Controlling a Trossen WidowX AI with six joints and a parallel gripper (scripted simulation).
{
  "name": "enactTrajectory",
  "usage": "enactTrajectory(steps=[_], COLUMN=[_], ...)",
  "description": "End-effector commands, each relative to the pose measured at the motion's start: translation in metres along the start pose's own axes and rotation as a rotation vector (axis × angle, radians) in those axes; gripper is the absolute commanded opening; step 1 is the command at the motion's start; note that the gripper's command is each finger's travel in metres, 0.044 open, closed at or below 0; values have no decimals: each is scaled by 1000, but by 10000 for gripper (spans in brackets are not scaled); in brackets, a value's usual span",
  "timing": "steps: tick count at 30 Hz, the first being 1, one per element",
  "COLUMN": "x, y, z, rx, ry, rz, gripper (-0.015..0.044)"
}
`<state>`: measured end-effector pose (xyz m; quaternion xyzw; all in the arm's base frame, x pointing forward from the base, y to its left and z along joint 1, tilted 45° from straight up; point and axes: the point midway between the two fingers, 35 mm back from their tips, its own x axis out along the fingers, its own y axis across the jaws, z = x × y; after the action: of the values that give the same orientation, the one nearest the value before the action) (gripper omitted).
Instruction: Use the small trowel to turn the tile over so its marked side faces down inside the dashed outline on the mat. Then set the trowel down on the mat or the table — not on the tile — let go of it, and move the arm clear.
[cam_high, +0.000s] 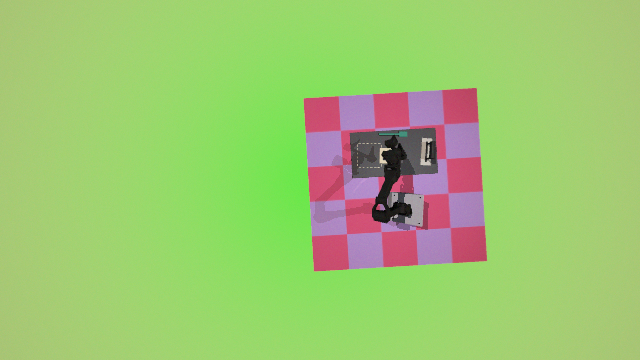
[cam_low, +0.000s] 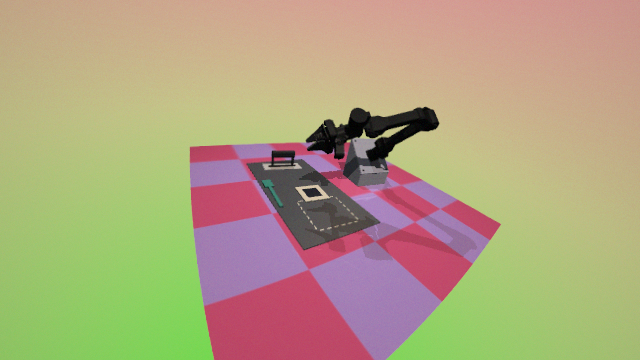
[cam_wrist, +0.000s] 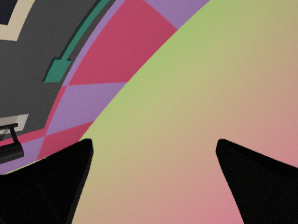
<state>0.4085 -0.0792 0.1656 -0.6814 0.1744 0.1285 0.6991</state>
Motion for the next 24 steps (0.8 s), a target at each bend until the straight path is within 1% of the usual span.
enactTrajectory(steps=[1,11,12,21,24], x=[0,0,0,0,0], y=[0,0,0,0,0], z=[0,0,0,0,0], rx=[0,0,0,0,0], ry=[0,0,0,0,0], rz=[0,0,0,0,0], gripper=[374,111,100,100,21])
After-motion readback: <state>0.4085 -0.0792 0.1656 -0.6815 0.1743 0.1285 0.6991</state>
